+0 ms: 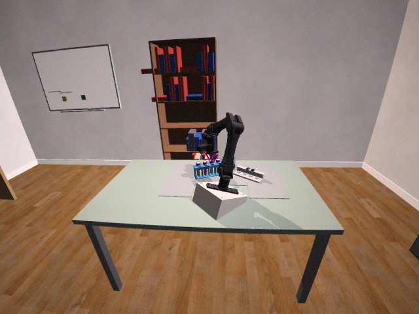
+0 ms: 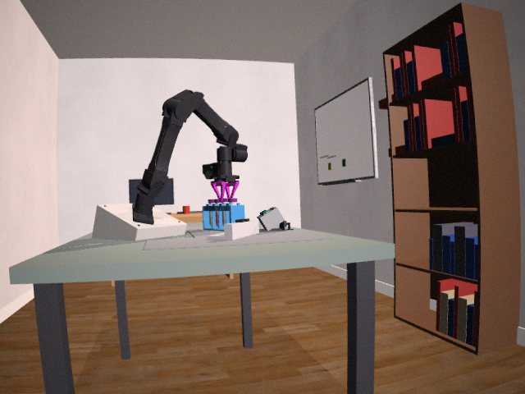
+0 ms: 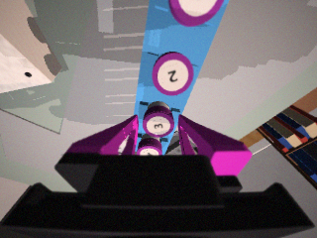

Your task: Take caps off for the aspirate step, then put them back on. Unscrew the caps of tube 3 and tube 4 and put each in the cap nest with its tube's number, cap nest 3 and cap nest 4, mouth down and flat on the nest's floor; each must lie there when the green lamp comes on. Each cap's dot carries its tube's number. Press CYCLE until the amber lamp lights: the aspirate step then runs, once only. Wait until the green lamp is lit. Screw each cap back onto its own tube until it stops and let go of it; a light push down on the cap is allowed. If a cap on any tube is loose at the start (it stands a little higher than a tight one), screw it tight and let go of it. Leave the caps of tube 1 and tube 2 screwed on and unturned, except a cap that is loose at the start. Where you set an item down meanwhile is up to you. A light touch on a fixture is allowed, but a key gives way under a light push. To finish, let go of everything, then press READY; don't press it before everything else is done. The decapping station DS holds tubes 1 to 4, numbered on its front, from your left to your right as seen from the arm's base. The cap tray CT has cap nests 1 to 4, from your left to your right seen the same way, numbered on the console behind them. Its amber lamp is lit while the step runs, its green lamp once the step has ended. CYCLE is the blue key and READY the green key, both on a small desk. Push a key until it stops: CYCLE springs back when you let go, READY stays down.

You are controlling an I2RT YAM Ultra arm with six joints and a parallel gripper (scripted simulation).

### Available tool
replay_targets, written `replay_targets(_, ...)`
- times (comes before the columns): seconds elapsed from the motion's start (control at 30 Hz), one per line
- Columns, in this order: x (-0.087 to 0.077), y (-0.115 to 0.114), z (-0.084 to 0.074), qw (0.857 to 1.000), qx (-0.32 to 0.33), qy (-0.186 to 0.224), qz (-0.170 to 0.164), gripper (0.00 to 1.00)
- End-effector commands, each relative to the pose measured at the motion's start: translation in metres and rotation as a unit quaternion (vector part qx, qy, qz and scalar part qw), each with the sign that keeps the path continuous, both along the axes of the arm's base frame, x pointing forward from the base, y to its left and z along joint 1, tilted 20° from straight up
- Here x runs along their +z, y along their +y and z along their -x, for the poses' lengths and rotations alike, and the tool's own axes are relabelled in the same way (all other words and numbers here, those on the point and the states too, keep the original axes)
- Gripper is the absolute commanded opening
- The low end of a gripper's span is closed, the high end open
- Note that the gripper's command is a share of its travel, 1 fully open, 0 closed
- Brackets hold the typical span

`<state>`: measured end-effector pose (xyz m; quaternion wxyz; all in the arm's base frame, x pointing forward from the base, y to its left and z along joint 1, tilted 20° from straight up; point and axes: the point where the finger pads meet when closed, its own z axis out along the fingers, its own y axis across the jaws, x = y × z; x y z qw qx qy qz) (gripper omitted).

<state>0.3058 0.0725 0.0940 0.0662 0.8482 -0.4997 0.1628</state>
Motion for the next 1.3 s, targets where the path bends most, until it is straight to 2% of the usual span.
replay_targets(0.0,0.0032,0.0016,-0.0016,0.992,-0.118,-0.040,-0.030,0.49)
replay_targets(0.03,0.0032,0.0015,-0.0016,0.987,-0.151,-0.050,-0.038,0.49)
replay_targets(0.07,0.0032,0.0016,-0.0016,0.986,-0.157,-0.051,-0.039,0.49)
replay_targets(0.1,0.0032,0.0015,-0.0016,0.978,-0.195,-0.062,-0.048,0.49)
replay_targets(0.13,0.0032,0.0016,-0.0016,0.978,-0.195,-0.062,-0.048,0.49)
replay_targets(0.17,0.0032,0.0016,-0.0016,0.968,-0.233,-0.073,-0.057,0.49)
replay_targets(0.23,0.0032,0.0016,-0.0016,0.968,-0.233,-0.073,-0.057,0.49)
replay_targets(0.33,0.0032,0.0015,-0.0016,0.933,-0.335,-0.103,-0.080,0.49)
replay_targets(0.37,0.0032,0.0016,-0.0016,0.929,-0.344,-0.106,-0.082,0.49)
replay_targets(0.4,0.0032,0.0015,-0.0016,0.914,-0.379,-0.116,-0.090,0.49)
replay_targets(0.43,0.0032,0.0016,-0.0016,0.913,-0.380,-0.116,-0.090,0.49)
replay_targets(0.47,0.0032,0.0016,-0.0016,0.895,-0.416,-0.126,-0.098,0.49)
replay_targets(0.5,0.0033,0.0016,-0.0016,0.895,-0.416,-0.126,-0.098,0.49)
replay_targets(0.57,0.0032,0.0015,-0.0016,0.859,-0.478,-0.144,-0.113,0.49)
replay_targets(0.6,0.0033,0.0016,-0.0016,0.855,-0.484,-0.146,-0.114,0.49)
replay_targets(0.63,0.0033,0.0015,-0.0016,0.833,-0.517,-0.155,-0.122,0.49)
replay_targets(0.67,0.0033,0.0016,-0.0016,0.833,-0.517,-0.155,-0.122,0.49)
replay_targets(0.73,0.0033,0.0015,-0.0016,0.790,-0.573,-0.171,-0.134,0.49)
replay_targets(0.8,0.0033,0.0015,-0.0016,0.790,-0.573,-0.171,-0.134,0.49)
replay_targets(0.83,0.0033,0.0016,-0.0016,0.757,-0.611,-0.182,-0.143,0.49)
replay_targets(0.87,0.0033,0.0015,-0.0016,0.732,-0.637,-0.189,-0.149,0.49)
replay_targets(0.9,0.0033,0.0016,-0.0016,0.729,-0.640,-0.190,-0.149,0.49)
replay_targets(0.93,0.0033,0.0015,-0.0016,0.700,-0.668,-0.198,-0.156,0.49)
replay_targets(0.97,0.0033,0.0016,-0.0016,0.700,-0.668,-0.198,-0.156,0.49)
replay_targets(1.0,0.0033,0.0015,-0.0016,0.670,-0.695,-0.206,-0.162,0.49)
replay_targets(1.03,0.0033,0.0015,-0.0016,0.645,-0.715,-0.211,-0.166,0.49)
replay_targets(1.07,0.0033,0.0016,-0.0016,0.638,-0.720,-0.213,-0.168,0.49)
replay_targets(1.1,0.0033,0.0015,-0.0016,0.606,-0.745,-0.220,-0.173,0.49)
replay_targets(1.13,0.0033,0.0016,-0.0016,0.606,-0.745,-0.220,-0.173,0.49)
replay_targets(1.17,0.0033,0.0015,-0.0016,0.572,-0.768,-0.226,-0.178,0.49)
replay_targets(1.2,0.0033,0.0016,-0.0016,0.572,-0.768,-0.226,-0.178,0.49)
replay_targets(1.27,0.0033,0.0015,-0.0016,0.508,-0.807,-0.237,-0.187,0.49)
